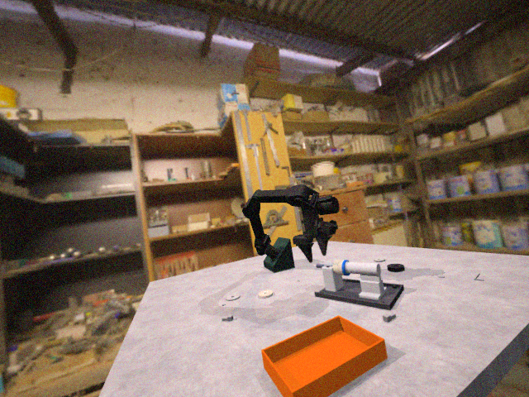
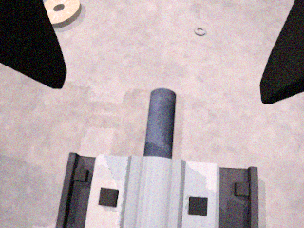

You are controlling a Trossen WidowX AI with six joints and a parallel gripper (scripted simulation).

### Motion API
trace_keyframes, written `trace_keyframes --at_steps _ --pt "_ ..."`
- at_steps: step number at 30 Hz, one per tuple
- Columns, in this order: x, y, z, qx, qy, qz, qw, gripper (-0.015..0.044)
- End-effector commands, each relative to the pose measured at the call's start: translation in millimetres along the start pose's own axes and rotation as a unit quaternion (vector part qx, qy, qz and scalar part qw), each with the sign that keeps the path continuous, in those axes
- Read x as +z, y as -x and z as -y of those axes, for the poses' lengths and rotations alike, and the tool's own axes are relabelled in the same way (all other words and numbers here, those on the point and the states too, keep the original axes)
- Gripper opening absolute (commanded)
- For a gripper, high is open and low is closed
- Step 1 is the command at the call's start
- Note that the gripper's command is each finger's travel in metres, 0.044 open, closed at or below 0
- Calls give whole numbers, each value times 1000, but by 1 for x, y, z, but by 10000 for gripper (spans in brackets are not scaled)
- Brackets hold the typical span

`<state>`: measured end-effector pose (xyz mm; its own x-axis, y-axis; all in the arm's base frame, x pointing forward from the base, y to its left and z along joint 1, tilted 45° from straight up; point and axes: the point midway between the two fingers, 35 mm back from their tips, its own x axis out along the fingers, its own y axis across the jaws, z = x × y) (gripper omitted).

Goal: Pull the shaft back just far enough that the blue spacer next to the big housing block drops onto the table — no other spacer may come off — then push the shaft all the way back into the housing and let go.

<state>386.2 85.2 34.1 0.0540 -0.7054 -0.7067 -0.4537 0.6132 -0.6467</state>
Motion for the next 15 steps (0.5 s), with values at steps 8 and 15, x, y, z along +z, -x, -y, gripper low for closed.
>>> trace_keyframes --at_steps 8,15 --pt "9 0 0 1 3 0 1000 440" --pt "9 0 0 1 3 0 1000 440"
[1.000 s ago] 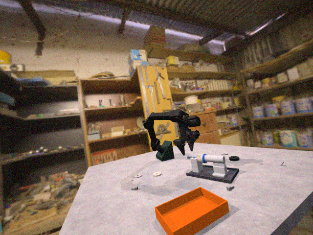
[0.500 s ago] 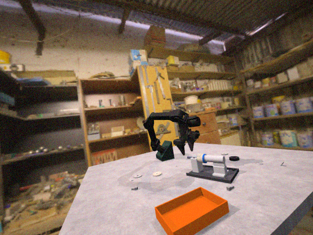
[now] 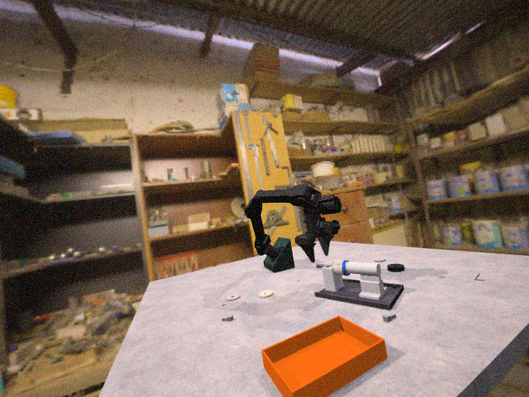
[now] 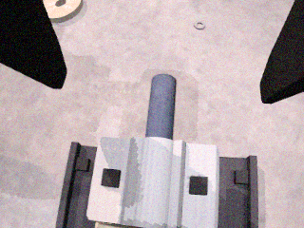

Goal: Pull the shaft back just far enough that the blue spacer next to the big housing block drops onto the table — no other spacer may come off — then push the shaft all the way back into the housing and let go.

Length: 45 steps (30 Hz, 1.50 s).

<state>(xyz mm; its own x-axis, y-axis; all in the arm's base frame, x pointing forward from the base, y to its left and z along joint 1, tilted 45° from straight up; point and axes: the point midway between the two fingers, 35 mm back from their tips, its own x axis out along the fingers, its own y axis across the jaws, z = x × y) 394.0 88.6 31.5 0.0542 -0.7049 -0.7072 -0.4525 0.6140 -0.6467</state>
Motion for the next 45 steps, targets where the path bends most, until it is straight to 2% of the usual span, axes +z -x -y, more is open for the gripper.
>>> trace_keyframes --at_steps 1,11,36,45 --pt "0 0 0 1 3 -1 1000 440" --pt "0 -2 0 1 3 -1 1000 440" --pt "0 -41 0 0 3 -1 1000 440" --pt "-1 -42 0 0 3 -1 1000 440"
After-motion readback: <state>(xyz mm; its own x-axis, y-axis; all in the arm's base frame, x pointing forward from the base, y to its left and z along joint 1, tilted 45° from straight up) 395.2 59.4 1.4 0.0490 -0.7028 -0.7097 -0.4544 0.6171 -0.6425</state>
